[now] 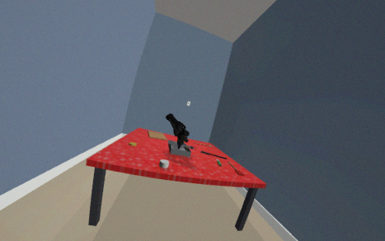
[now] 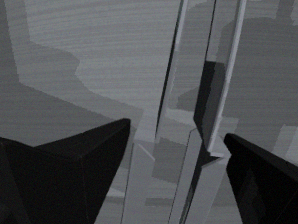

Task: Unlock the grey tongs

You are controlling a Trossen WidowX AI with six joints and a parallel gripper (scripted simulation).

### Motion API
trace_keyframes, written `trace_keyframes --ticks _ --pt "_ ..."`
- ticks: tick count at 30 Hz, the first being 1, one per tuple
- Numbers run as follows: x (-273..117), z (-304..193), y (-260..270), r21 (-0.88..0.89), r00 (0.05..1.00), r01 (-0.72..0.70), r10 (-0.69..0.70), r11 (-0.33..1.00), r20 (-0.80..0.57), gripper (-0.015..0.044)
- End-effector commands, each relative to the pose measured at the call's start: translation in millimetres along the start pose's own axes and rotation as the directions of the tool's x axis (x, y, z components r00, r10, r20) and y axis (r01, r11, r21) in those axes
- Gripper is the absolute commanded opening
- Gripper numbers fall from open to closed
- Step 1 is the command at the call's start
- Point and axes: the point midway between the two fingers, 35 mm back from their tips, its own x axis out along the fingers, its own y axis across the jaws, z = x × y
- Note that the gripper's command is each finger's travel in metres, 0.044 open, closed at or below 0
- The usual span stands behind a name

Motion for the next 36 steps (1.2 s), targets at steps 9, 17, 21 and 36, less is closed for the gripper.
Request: trace_keyframes --ticks 9,17,21,36 --pt "0 0 0 0.001 1.0 0.0 0.0 1.0 0.0 0.0105" --pt "0 0 0 0.001 1.0 0.0 0.0 1.0 0.0 0.0051" --pt "0 0 0 0.001 1.0 0.0 0.0 1.0 0.0 0.0025" --pt "-92 2 -1 -0.009 1.0 -0.007 0.007 1.0 0.0 -0.015"
